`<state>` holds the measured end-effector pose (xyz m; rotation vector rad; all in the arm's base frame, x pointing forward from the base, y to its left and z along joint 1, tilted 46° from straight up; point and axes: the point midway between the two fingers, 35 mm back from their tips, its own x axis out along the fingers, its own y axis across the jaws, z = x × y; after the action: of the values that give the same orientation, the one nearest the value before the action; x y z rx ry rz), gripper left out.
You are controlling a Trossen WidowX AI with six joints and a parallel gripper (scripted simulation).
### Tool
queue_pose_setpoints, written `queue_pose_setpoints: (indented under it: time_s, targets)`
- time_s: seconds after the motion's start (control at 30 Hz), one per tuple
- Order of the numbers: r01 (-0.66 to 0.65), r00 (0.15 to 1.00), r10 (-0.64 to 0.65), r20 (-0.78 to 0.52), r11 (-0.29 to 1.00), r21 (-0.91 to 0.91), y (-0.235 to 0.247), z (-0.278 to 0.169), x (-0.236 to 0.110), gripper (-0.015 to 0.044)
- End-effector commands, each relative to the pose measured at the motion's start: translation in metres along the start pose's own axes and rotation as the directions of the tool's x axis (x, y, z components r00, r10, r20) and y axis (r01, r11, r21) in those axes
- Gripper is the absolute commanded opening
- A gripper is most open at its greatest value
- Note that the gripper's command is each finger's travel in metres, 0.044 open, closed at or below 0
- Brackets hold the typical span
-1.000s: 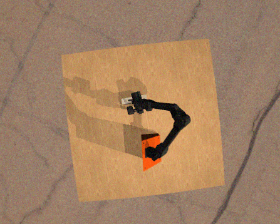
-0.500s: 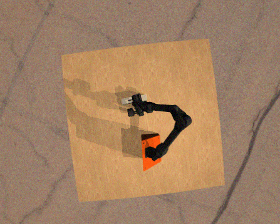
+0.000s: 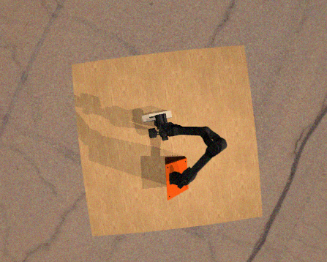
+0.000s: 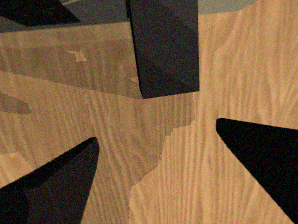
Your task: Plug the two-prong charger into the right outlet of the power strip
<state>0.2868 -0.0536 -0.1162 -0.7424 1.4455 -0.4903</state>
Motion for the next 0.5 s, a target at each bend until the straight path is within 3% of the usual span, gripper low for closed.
queue_pose_setpoints:
  time_s: [0.0,0.17,0.47]
  targets:
    - [-0.008,0.976,0.009,0.217,1.000,-0.006,0.001,0.011,-0.030,0.0440]
    - [-0.003,0.886,0.003,0.464,1.000,-0.001,-0.004,0.016,-0.070,0.0440]
    - [-0.002,0.881,0.002,0.473,1.000,0.000,-0.004,0.016,-0.071,0.0440]
